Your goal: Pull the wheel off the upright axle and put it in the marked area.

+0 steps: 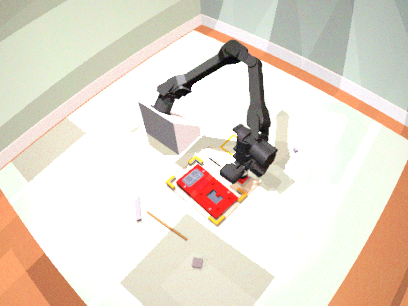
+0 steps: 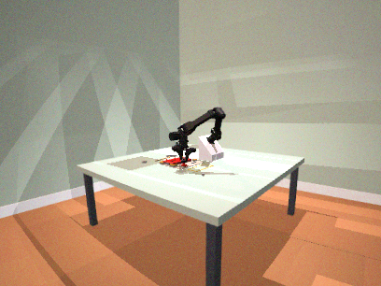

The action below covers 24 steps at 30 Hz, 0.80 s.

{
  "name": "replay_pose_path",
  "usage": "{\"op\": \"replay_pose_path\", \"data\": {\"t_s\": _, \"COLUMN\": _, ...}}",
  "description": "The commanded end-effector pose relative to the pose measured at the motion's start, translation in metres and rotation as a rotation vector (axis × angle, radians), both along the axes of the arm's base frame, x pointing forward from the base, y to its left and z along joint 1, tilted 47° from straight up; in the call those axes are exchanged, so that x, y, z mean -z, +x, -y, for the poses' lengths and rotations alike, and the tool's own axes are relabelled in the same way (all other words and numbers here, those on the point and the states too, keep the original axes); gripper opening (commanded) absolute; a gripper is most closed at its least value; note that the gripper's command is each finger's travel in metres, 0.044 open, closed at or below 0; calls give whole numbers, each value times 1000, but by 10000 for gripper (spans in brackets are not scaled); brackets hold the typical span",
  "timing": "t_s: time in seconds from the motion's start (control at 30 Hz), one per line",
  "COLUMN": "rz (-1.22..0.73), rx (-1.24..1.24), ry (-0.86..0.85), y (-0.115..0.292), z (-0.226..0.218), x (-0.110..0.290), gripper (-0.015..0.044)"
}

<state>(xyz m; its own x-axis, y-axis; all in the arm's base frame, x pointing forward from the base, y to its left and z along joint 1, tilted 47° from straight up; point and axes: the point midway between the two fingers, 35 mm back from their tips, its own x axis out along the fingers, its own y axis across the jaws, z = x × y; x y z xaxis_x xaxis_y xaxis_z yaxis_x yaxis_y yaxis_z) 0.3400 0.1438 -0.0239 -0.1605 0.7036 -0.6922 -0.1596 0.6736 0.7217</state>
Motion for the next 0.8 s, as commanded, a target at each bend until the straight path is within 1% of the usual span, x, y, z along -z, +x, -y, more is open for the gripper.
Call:
{"op": "replay_pose_path", "data": {"t_s": 0.0, "rz": 0, "rx": 7, "ry": 0, "y": 2, "z": 4, "x": -3, "gripper": 0}}
{"op": "replay_pose_path", "data": {"t_s": 0.77, "rz": -1, "rx": 9, "ry": 1, "y": 3, "z": 10, "x": -8, "gripper": 0}}
